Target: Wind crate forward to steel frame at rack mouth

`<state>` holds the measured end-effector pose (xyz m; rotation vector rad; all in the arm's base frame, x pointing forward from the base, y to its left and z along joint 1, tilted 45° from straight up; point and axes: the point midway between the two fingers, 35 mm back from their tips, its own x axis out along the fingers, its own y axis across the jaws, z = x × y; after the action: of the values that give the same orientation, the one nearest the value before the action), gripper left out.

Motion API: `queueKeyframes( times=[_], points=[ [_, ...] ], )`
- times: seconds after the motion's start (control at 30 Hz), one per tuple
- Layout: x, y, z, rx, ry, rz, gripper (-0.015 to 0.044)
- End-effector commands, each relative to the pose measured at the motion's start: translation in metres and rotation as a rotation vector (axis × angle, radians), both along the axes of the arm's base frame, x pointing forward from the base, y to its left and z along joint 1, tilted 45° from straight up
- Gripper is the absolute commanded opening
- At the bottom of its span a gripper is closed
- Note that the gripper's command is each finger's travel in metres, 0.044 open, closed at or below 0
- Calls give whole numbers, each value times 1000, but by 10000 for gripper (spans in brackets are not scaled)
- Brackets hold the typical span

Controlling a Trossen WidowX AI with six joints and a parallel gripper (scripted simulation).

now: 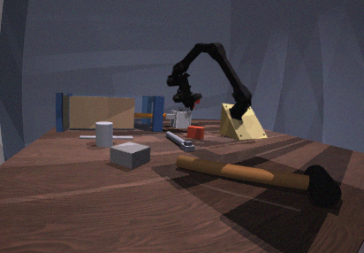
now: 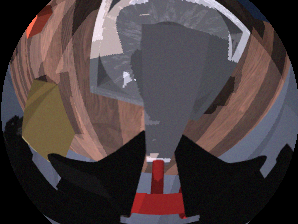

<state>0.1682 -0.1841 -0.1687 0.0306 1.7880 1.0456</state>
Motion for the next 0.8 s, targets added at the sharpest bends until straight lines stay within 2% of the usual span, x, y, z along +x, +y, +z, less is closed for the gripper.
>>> queueKeyframes(
  times=[0.0, 0.37, 0.77],
  points=[
    [-1, 2, -1, -1, 3, -6, 0],
    [0, 4, -7, 5, -27, 26, 0],
    [0, 3, -6, 2, -18, 19, 315]
  ],
)
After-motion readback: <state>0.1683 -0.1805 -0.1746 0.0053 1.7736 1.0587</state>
